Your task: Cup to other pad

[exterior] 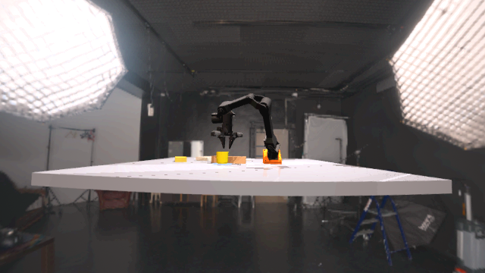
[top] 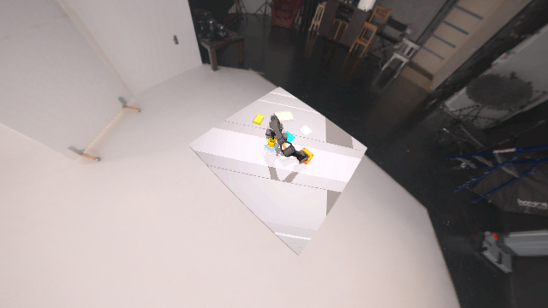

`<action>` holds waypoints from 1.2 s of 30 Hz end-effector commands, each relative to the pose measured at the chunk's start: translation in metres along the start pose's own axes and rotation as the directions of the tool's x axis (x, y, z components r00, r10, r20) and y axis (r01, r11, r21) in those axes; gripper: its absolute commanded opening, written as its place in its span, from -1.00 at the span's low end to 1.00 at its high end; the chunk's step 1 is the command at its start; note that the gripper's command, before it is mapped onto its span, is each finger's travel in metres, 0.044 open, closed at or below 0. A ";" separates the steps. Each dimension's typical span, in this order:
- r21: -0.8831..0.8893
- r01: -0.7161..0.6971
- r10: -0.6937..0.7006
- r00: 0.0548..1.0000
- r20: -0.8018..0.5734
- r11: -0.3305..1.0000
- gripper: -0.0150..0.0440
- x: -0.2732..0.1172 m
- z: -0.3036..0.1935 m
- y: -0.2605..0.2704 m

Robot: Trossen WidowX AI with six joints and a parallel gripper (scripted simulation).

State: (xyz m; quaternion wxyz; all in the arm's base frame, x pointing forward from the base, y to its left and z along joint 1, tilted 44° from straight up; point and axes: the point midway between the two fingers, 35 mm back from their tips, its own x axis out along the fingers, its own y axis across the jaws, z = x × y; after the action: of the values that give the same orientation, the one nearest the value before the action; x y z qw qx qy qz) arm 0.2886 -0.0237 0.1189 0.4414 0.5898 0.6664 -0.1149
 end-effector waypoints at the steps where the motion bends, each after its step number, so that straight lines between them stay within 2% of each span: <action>1: 0.007 0.002 -0.002 1.000 -0.007 1.000 0.07 0.008 -0.001 -0.001; 36: 0.006 0.000 0.000 1.000 -0.010 1.000 0.07 0.057 -0.003 -0.001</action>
State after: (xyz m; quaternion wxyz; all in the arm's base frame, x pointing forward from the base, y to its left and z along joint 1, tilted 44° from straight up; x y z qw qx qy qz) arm 0.2923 0.0152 0.0805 0.4396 0.5901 0.6676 -0.1134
